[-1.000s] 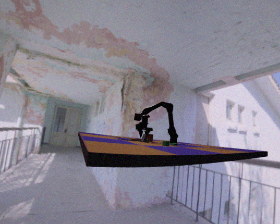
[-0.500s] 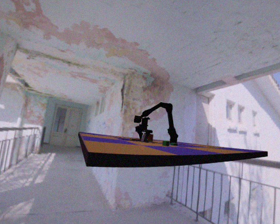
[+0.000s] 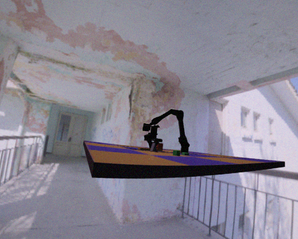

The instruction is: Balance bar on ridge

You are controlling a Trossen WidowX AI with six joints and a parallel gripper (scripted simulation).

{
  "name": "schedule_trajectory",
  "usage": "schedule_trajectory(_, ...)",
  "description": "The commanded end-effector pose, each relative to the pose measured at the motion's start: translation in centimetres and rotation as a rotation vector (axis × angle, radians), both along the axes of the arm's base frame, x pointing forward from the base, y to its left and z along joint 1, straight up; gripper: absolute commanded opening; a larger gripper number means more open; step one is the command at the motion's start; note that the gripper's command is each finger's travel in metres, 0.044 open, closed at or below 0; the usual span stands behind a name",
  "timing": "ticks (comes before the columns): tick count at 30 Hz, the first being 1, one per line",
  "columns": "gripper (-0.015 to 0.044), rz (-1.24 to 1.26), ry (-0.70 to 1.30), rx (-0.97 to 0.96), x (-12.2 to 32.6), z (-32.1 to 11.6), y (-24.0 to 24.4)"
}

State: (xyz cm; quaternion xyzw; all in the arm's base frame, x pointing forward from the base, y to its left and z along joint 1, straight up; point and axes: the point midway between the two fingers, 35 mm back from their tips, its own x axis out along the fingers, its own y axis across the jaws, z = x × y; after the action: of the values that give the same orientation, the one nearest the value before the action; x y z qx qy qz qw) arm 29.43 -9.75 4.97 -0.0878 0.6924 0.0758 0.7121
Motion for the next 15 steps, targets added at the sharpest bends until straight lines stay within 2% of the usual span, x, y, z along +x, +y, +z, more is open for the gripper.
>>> schedule_trajectory(1,0.0144,0.000,0.000,0.001,0.0,0.0,0.0)
schedule_trajectory(7,0.0104,0.000,0.000,0.001,0.0,0.0,0.0)
schedule_trajectory(11,0.0000,0.000,0.000,0.001,0.1,0.6,0.0)
schedule_trajectory(15,0.0000,-0.001,-0.001,0.001,0.3,1.6,-0.1)
